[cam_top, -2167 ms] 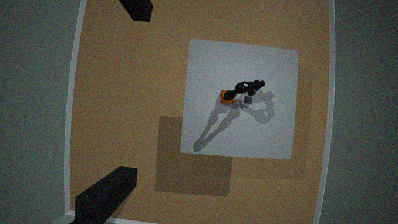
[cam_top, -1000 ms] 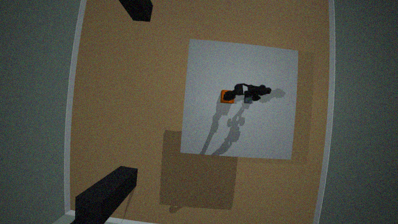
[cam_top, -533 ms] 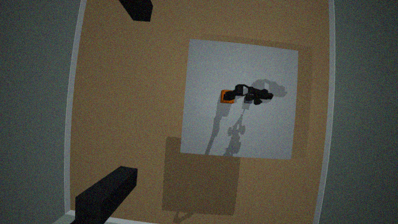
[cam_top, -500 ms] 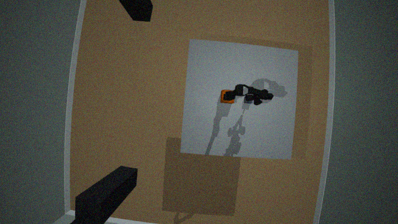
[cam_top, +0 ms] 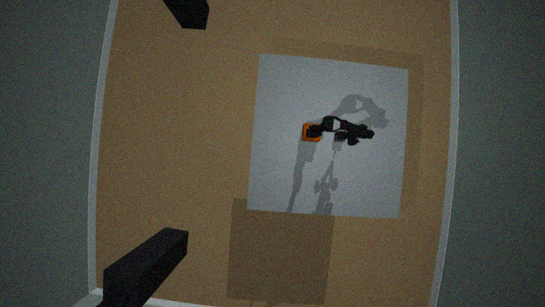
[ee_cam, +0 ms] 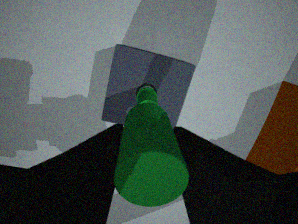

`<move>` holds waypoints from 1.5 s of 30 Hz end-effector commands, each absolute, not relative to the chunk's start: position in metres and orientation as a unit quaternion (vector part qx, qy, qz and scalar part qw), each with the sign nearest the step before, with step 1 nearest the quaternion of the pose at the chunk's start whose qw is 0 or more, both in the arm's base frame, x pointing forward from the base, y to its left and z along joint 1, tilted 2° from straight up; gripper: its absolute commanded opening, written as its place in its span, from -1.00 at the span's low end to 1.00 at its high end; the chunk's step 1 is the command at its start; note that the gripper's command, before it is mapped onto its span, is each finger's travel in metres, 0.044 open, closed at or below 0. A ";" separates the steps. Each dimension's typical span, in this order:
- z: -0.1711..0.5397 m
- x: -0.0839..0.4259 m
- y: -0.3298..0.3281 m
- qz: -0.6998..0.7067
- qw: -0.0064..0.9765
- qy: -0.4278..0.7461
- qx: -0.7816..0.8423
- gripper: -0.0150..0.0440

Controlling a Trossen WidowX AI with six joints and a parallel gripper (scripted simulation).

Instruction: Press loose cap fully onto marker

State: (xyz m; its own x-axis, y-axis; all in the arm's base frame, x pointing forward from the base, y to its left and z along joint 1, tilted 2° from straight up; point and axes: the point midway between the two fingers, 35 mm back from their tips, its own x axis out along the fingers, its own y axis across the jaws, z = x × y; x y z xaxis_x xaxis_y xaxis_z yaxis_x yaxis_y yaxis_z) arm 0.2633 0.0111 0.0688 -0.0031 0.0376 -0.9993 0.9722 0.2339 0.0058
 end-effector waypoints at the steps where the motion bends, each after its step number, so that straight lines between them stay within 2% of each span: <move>1: 0.063 0.263 0.010 -0.429 0.547 0.565 0.444 -0.49; 39: 0.017 0.262 0.012 -0.429 0.547 0.566 0.444 -0.49; 45: 0.018 0.262 0.013 -0.427 0.546 0.567 0.445 0.04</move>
